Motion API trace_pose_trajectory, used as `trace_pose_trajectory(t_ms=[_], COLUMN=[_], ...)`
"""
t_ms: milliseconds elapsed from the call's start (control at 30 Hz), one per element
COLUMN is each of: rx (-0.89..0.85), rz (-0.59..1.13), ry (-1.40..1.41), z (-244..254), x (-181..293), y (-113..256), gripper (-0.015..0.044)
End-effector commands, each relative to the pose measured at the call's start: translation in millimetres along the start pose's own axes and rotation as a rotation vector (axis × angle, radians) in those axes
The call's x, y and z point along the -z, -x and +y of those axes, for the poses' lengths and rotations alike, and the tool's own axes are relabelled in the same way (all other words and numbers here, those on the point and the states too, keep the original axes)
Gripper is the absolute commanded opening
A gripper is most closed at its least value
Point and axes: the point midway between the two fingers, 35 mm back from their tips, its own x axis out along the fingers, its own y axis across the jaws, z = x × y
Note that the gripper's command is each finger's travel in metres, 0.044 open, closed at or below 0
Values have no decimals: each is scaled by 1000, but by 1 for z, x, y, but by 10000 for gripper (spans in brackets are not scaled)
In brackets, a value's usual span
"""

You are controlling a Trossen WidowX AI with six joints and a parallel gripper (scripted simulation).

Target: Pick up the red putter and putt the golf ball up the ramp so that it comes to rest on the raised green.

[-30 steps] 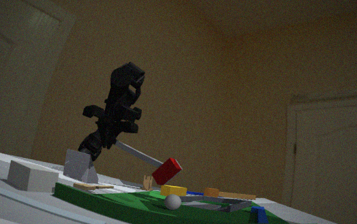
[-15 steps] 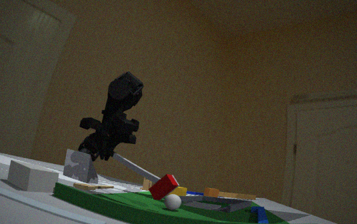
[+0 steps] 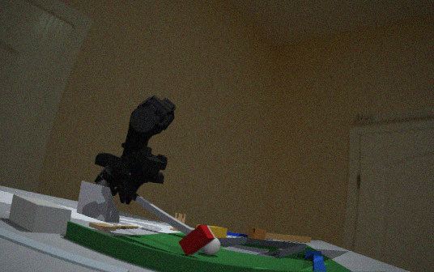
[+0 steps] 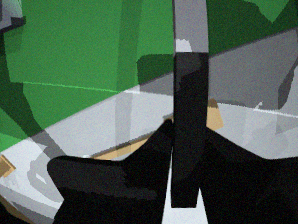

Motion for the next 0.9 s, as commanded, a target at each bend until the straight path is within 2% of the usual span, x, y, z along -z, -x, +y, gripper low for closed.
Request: trace_pose_trajectory(t_ms=[0,300,567,867], rx=[0,0,-5,-13], rz=[0,0,-4,-1], ry=[0,0,-6,-11], z=[0,-1,-29,-28], x=[0,0,1,3], y=[0,0,-3,-4], gripper=[0,0,0,0])
